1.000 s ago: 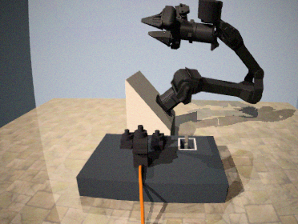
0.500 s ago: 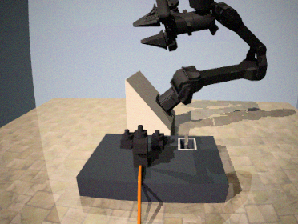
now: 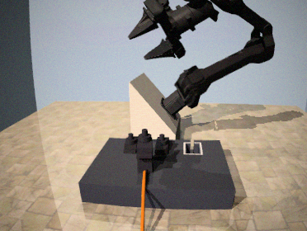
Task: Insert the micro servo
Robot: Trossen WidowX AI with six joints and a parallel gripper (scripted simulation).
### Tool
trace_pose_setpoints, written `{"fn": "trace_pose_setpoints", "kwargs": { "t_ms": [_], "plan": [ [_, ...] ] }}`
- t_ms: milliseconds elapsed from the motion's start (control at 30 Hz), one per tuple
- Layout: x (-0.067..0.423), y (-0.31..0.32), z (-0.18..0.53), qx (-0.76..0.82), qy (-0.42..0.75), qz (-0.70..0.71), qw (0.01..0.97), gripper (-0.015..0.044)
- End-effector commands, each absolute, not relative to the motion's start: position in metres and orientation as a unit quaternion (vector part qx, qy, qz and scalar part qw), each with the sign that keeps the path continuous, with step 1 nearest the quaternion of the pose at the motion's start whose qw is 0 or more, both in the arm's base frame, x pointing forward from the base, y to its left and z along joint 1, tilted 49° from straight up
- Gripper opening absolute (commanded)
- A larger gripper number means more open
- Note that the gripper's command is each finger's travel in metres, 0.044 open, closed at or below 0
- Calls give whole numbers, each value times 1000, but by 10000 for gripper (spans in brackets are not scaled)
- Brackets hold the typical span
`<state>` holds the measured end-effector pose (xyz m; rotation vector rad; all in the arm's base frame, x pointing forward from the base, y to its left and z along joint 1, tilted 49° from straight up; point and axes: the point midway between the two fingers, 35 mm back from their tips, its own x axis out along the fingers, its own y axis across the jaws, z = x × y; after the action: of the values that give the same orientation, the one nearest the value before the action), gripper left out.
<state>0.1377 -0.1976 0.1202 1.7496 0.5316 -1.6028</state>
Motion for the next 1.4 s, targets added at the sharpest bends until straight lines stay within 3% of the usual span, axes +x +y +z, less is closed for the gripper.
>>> {"fn": "trace_pose_setpoints", "kwargs": {
  "t_ms": [0, 700, 1367],
  "plan": [
    [156, -193, 115, 703, 220, -606, 300, 440],
    [238, -157, 84, 763, 289, -577, 36, 440],
    [304, -109, 51, 695, 305, -596, -262, 440]
  ]
}}
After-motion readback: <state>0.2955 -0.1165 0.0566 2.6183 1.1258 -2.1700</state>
